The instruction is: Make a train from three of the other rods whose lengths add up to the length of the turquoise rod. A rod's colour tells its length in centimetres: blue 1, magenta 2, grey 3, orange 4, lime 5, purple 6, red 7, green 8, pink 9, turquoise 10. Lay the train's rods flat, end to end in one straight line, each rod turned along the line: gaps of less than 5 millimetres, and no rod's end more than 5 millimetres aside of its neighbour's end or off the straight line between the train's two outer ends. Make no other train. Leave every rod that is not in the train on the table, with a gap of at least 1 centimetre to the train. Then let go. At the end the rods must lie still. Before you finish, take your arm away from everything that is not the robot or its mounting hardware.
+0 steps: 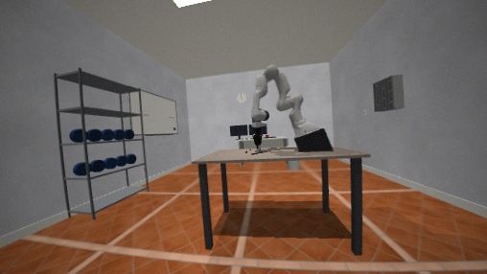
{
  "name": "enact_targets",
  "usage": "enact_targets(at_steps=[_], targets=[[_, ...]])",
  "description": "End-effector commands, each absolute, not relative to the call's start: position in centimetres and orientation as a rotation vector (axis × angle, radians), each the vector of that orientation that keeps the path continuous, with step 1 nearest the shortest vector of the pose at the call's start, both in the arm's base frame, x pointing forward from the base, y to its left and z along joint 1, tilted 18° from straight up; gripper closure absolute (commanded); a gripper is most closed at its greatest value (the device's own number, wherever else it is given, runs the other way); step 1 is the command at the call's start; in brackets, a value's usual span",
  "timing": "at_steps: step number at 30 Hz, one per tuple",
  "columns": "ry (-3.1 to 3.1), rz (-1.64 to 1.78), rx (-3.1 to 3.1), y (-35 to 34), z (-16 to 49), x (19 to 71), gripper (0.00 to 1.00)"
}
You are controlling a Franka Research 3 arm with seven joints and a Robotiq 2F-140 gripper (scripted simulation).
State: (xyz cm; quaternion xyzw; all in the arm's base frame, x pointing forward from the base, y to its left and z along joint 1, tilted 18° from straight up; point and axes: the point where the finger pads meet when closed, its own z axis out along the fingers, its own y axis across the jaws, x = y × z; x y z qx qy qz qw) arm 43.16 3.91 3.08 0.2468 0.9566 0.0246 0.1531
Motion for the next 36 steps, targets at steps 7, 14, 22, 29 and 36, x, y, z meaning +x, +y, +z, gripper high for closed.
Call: enact_targets(at_steps=[7, 14, 22, 29, 36], targets=[[2.739, 0.071, 0.704, 3.86, 3.20, 43.34, 0.90], [2.739, 0.071, 0.704, 3.86, 3.20, 43.34, 0.85], [2.739, 0.071, 0.704, 3.86, 3.20, 43.34, 0.85], [2.739, 0.071, 0.704, 3.86, 3.22, 43.33, 0.85], [2.739, 0.070, 0.704, 3.85, 3.28, 43.31, 0.85]])
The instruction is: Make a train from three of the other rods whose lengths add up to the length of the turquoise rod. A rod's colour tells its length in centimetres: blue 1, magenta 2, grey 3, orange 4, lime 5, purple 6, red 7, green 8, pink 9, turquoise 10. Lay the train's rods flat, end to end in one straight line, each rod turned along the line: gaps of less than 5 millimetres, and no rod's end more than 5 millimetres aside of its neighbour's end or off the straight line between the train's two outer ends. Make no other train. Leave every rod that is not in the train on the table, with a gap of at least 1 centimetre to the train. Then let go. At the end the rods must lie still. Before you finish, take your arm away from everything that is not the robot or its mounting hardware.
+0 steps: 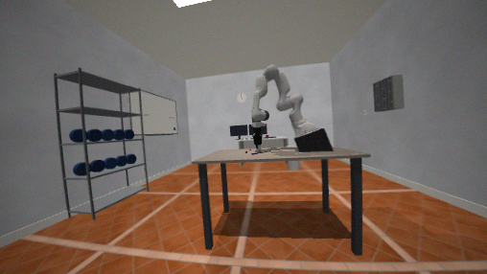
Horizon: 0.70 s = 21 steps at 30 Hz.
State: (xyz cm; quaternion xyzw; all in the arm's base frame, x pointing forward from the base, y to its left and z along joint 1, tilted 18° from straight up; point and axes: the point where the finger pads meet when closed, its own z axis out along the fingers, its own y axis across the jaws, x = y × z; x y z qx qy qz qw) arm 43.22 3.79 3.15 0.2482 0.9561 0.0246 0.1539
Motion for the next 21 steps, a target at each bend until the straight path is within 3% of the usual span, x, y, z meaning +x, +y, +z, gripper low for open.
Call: enact_targets(at_steps=[1, 21], targets=[[2.739, 0.070, 0.704, 3.85, 3.30, 43.31, 0.85], [2.739, 0.071, 0.704, 3.88, 4.10, 43.04, 0.85]])
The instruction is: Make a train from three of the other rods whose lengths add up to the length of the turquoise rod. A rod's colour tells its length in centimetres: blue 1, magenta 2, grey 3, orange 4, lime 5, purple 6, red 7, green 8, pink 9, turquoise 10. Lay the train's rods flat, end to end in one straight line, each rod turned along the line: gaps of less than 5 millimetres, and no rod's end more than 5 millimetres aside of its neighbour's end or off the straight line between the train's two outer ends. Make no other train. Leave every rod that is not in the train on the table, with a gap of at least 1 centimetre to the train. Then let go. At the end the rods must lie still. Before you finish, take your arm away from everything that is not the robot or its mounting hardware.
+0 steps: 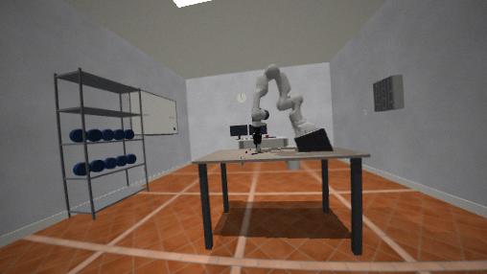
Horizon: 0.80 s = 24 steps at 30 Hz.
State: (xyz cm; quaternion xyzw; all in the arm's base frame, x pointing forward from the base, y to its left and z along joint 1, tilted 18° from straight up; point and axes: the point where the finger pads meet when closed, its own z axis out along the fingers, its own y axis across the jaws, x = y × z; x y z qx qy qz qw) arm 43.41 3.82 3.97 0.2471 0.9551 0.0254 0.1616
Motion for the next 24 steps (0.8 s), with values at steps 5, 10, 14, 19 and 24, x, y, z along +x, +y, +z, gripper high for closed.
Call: enact_targets(at_steps=[5, 10, 14, 19, 24], targets=[[2.739, 0.071, 0.704, 3.9, 4.6, 42.9, 0.85], [2.739, 0.071, 0.704, 3.9, 5.0, 42.7, 0.85], [2.739, 0.070, 0.704, 3.9, 5.9, 42.5, 0.85], [2.739, 0.071, 0.704, 4.0, 7.8, 41.8, 0.85], [2.739, 0.071, 0.704, 4.1, 9.5, 41.3, 0.85]])
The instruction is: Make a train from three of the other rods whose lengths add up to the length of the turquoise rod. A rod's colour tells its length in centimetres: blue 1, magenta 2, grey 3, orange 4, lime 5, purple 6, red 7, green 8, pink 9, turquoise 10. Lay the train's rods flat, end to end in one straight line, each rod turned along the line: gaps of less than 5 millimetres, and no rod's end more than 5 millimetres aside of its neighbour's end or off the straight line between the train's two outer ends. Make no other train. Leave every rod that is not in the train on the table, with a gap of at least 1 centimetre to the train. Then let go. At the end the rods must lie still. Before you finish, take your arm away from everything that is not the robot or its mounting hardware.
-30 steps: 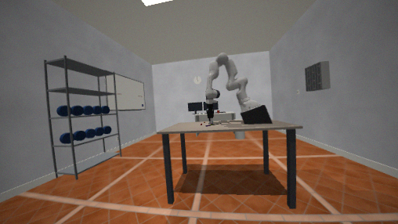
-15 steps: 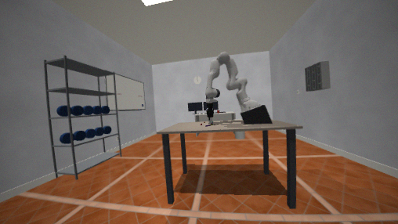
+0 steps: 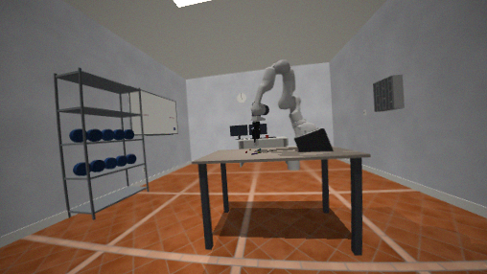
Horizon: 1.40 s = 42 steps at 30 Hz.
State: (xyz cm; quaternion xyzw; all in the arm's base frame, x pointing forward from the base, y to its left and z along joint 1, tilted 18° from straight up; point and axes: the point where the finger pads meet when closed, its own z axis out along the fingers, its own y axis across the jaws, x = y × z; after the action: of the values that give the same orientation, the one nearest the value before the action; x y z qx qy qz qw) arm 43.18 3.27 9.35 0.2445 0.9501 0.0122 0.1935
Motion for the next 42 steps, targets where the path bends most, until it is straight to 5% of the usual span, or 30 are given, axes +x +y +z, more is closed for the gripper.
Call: enact_targets(at_steps=[1, 19, 20, 42], targets=[[2.739, 0.071, 0.704, 4.1, 9.5, 41.3, 0.85], [2.739, 0.071, 0.704, 4.1, 11.7, 40.6, 0.85], [2.739, 0.071, 0.704, 4.1, 11.7, 40.6, 0.00], [2.741, 0.070, 0.697, 4.1, 11.8, 40.6, 0.00]])
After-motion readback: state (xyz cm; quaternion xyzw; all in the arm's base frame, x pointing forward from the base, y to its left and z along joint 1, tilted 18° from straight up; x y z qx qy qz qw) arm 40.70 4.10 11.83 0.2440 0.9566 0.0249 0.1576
